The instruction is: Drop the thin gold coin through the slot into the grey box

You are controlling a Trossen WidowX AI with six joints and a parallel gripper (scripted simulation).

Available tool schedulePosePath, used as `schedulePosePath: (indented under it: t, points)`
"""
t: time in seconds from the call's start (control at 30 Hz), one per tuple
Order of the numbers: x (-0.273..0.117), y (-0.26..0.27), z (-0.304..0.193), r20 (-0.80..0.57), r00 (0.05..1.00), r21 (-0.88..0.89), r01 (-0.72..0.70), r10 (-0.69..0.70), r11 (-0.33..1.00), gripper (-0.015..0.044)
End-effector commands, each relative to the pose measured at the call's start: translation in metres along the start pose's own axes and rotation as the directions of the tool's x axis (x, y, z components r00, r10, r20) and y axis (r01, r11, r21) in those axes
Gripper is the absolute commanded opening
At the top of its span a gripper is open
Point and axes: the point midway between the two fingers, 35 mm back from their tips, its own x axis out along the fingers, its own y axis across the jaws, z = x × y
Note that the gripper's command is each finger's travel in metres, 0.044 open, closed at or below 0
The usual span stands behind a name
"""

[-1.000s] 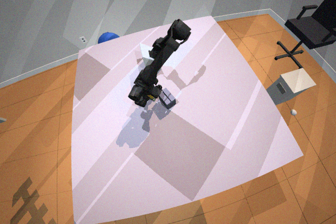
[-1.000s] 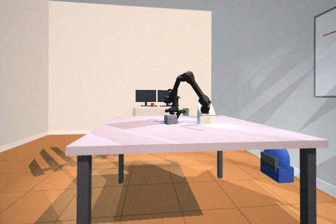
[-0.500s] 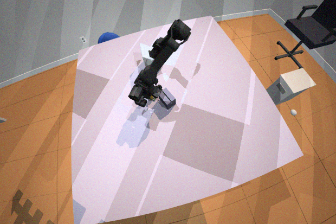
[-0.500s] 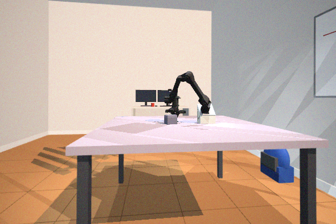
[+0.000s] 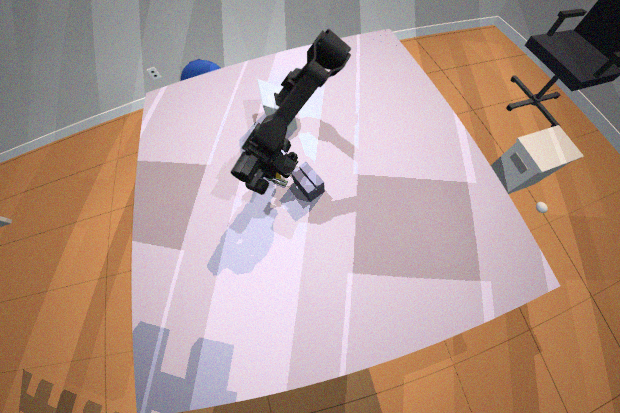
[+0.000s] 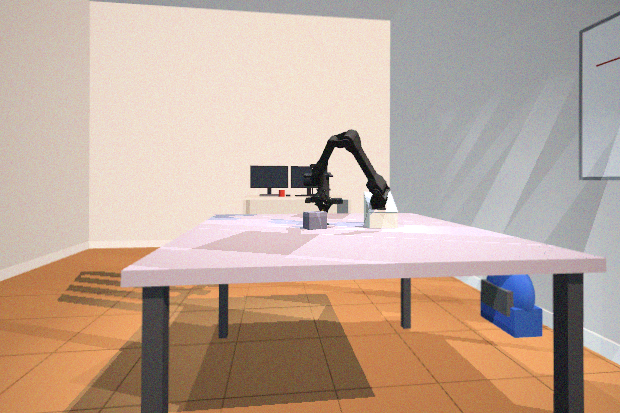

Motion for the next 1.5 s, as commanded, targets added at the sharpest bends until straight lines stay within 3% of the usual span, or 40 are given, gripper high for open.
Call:
schedulePosePath:
  t: [0.0,0.9,1.47]
  points:
    - [-0.013,-0.005,0.001,-0.004,1.0,-0.01,0.014,-0.014,1.0,0.0]
    - [-0.071,0.0,0.001,-0.004,1.0,-0.006,0.012,-0.012,1.0,0.0]
    - [-0.072,-0.003,-0.004,-0.004,1.0,0.48,0.013,-0.012,0.877,0.0]
